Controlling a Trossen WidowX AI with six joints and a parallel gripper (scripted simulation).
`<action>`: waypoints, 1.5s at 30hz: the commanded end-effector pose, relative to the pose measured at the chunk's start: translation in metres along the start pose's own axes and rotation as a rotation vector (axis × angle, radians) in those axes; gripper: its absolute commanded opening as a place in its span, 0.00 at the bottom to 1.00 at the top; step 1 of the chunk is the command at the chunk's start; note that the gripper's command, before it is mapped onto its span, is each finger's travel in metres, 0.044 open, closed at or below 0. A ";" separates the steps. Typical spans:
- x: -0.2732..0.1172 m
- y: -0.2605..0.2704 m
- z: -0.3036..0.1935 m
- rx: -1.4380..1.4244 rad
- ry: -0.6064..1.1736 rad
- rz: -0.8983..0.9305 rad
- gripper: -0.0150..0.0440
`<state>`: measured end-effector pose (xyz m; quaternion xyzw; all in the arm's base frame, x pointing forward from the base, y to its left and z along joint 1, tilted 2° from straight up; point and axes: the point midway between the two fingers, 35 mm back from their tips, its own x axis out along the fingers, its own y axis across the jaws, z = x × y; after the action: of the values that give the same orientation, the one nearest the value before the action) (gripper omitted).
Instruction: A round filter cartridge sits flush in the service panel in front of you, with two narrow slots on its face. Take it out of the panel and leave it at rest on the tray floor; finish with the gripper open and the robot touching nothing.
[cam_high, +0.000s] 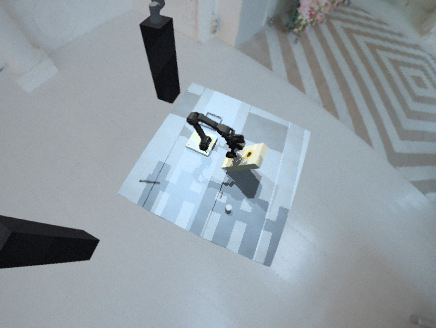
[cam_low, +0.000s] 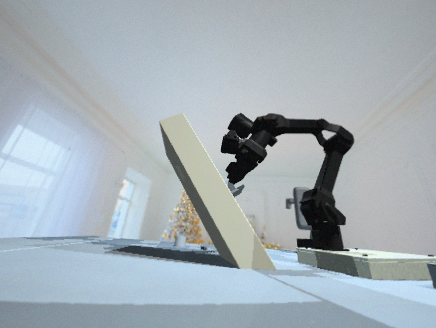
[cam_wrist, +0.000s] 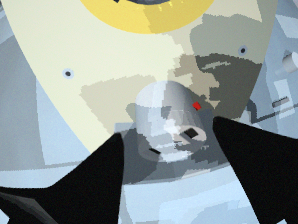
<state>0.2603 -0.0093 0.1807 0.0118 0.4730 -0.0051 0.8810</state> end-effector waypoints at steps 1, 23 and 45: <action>0.010 -0.001 -0.004 0.006 0.017 -0.006 0.77; 0.008 0.000 -0.002 0.000 0.006 0.000 0.48; -0.054 -0.001 0.029 0.001 0.008 -0.003 0.25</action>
<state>0.2615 -0.0113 0.2238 0.0131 0.4844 -0.0090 0.8747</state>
